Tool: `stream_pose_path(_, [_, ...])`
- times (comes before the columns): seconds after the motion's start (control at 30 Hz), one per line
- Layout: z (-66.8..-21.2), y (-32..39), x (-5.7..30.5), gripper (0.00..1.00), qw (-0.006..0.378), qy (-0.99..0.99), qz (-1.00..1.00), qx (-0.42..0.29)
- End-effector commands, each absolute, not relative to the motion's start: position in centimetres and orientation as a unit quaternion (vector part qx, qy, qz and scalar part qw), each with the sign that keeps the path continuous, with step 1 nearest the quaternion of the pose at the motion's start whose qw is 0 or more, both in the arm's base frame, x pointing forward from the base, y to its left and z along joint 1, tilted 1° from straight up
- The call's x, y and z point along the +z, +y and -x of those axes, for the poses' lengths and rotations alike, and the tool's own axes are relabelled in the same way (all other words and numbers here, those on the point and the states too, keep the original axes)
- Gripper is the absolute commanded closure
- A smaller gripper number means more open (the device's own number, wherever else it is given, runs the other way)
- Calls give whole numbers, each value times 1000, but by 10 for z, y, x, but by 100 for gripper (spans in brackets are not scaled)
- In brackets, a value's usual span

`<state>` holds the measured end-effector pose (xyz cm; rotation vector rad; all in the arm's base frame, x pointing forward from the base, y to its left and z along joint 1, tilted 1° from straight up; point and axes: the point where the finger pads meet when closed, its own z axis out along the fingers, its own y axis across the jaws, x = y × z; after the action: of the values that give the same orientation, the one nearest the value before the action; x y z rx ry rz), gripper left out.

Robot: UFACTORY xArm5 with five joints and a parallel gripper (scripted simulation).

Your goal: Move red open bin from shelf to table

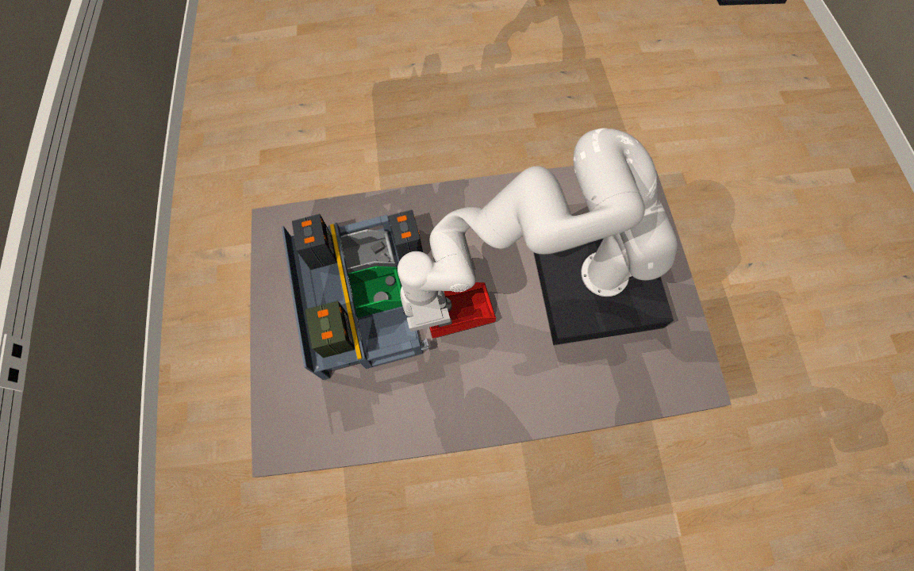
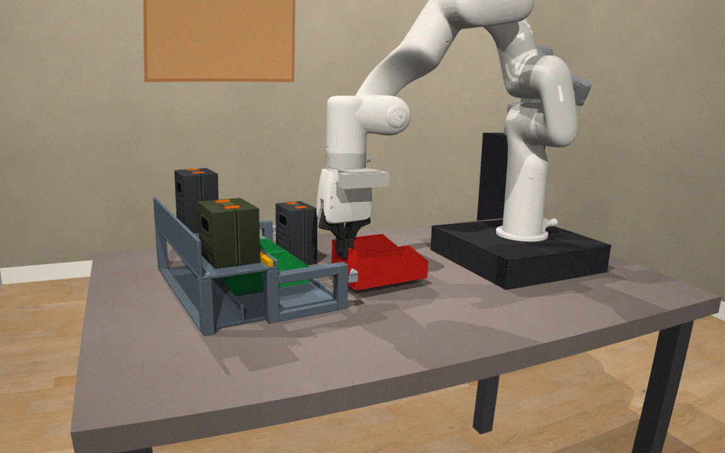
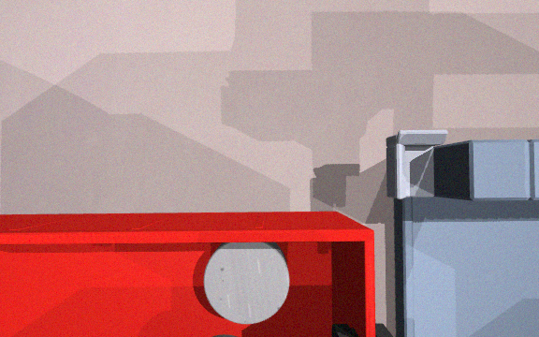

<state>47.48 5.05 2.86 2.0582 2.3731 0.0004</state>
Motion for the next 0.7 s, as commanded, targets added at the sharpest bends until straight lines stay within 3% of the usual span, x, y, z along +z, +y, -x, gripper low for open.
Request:
stream_pose_path(0.0, [-477, 51, 29, 100, 6, 755, -655, -2])
stream_pose_path(0.67, [-477, 51, 20, 100, 6, 755, -655, -2])
